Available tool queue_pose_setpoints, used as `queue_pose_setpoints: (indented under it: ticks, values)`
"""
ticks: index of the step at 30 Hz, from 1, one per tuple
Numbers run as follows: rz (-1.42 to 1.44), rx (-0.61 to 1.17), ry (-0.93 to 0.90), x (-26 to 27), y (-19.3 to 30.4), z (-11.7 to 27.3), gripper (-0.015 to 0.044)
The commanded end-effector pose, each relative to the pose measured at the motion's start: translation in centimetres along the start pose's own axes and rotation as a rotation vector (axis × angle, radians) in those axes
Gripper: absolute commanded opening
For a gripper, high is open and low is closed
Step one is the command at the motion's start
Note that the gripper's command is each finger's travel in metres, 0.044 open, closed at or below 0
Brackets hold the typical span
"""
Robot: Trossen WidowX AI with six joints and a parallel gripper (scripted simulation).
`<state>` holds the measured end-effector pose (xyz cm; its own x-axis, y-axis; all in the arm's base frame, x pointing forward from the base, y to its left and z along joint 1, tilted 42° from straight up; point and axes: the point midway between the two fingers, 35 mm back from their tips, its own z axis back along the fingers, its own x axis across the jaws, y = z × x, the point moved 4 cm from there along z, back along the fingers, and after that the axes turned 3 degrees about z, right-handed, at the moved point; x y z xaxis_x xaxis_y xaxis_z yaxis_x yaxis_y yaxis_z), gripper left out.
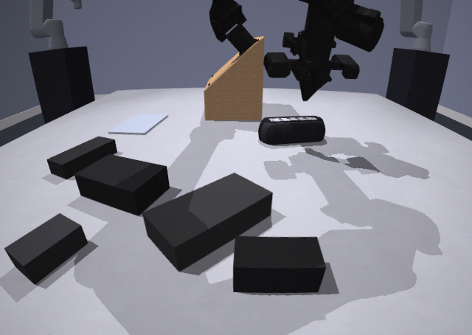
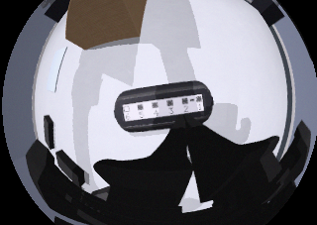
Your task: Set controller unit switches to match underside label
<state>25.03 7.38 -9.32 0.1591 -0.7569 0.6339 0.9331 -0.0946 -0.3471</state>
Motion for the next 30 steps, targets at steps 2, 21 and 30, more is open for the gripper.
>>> queue_pose_setpoints:
  ticks: [2,21,30]
  values:
    - [0.142,-0.053,-0.002,-0.2,-0.1,0.2,0.0]
    - [0.142,-0.053,-0.002,-0.2,-0.1,0.2,0.0]
    - [-0.396,0.1,0.004,-1.8,-1.1,-0.7,0.0236]
